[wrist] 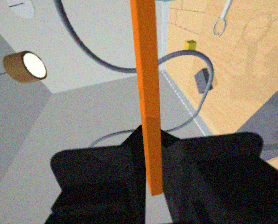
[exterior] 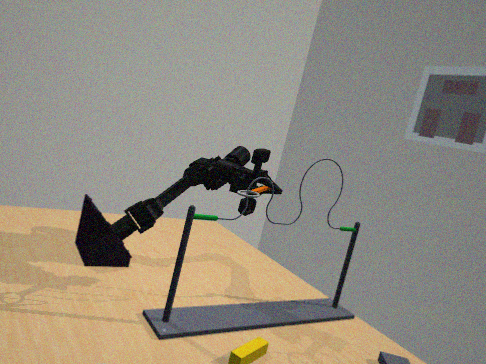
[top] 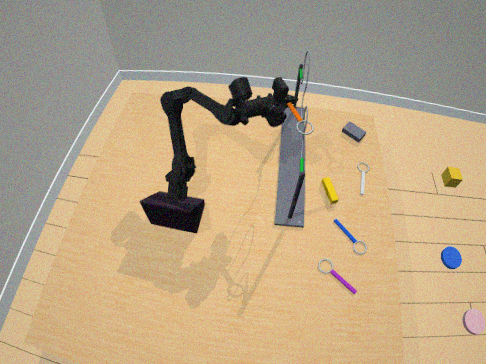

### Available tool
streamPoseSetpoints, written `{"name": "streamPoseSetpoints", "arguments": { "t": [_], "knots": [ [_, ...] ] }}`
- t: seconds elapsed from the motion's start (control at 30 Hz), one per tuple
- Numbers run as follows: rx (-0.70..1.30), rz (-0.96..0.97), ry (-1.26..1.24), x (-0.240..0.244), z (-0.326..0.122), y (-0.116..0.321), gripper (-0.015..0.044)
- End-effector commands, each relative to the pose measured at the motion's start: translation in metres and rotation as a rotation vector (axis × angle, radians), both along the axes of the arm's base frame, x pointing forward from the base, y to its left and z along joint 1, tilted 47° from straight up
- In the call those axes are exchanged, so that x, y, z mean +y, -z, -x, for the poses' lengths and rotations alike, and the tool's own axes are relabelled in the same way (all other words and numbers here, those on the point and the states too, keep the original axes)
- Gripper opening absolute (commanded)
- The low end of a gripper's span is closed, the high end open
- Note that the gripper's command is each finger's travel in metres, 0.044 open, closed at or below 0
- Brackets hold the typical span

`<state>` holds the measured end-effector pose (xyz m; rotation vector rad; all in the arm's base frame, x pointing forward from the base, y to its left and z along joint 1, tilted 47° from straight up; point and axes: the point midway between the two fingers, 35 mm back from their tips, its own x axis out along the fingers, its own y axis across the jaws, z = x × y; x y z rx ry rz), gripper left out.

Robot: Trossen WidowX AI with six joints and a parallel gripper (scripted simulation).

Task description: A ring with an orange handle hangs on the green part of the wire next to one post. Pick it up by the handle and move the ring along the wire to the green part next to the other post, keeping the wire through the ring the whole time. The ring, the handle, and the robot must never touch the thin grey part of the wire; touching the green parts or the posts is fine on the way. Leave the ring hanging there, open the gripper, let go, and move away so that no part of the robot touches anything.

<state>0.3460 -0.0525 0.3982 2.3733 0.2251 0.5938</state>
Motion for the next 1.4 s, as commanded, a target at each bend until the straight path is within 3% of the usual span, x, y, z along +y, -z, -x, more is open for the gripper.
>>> {"name": "streamPoseSetpoints", "arguments": {
  "t": [0.0, 0.53, 1.37],
  "knots": [
    [0.005, -0.053, 0.000, -0.001, -0.002, 0.003, -0.0150],
    [0.010, 0.019, 0.004, 0.019, -0.004, 0.014, -0.0150],
    [0.076, 0.551, 0.062, 0.069, -0.015, 0.077, -0.0150]
  ]
}}
